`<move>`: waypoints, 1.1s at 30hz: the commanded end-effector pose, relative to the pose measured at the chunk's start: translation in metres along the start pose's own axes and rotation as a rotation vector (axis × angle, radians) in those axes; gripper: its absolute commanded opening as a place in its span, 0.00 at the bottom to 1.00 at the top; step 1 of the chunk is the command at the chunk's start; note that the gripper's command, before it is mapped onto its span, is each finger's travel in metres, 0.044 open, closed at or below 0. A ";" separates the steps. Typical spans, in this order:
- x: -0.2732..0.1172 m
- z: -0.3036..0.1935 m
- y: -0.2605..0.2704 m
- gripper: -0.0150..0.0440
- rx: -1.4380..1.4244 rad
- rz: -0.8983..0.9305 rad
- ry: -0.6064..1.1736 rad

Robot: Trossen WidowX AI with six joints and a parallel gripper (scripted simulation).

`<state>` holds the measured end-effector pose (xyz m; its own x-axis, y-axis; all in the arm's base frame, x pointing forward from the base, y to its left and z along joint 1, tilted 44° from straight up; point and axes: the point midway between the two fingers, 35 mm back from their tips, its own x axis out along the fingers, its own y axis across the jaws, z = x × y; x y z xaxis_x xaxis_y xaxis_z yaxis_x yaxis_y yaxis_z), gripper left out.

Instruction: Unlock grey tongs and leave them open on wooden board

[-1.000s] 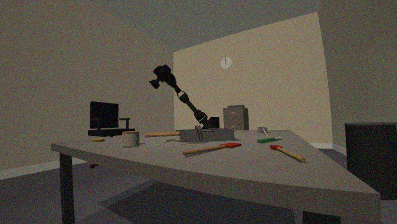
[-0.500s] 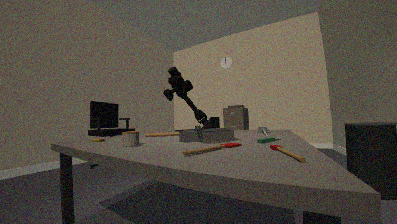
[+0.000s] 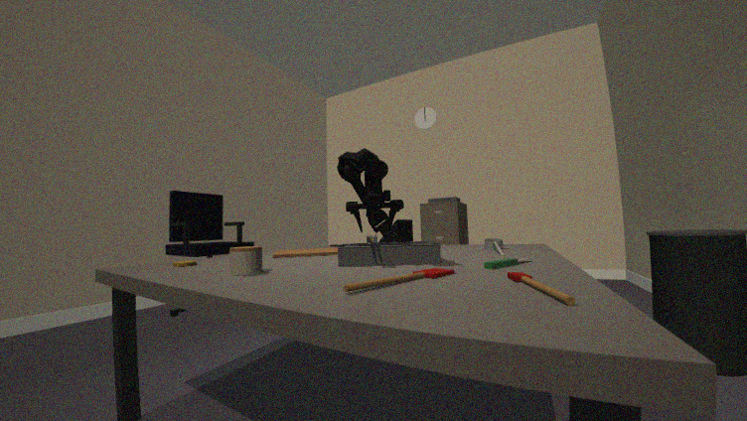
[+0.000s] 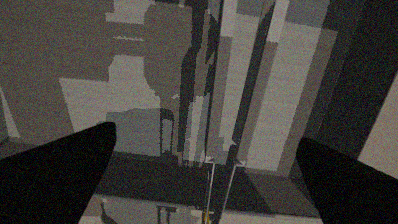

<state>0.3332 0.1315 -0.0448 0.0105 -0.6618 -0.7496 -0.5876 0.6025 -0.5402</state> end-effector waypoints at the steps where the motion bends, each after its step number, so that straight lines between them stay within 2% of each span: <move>1: 0.003 -0.002 0.002 1.00 -0.015 -0.017 0.034; 13: 0.004 -0.001 -0.007 1.00 -0.015 -0.018 0.034; 33: 0.036 0.000 -0.008 1.00 -0.015 -0.018 0.034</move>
<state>0.3400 0.1104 -0.0612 0.0016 -0.6805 -0.7327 -0.5912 0.5903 -0.5496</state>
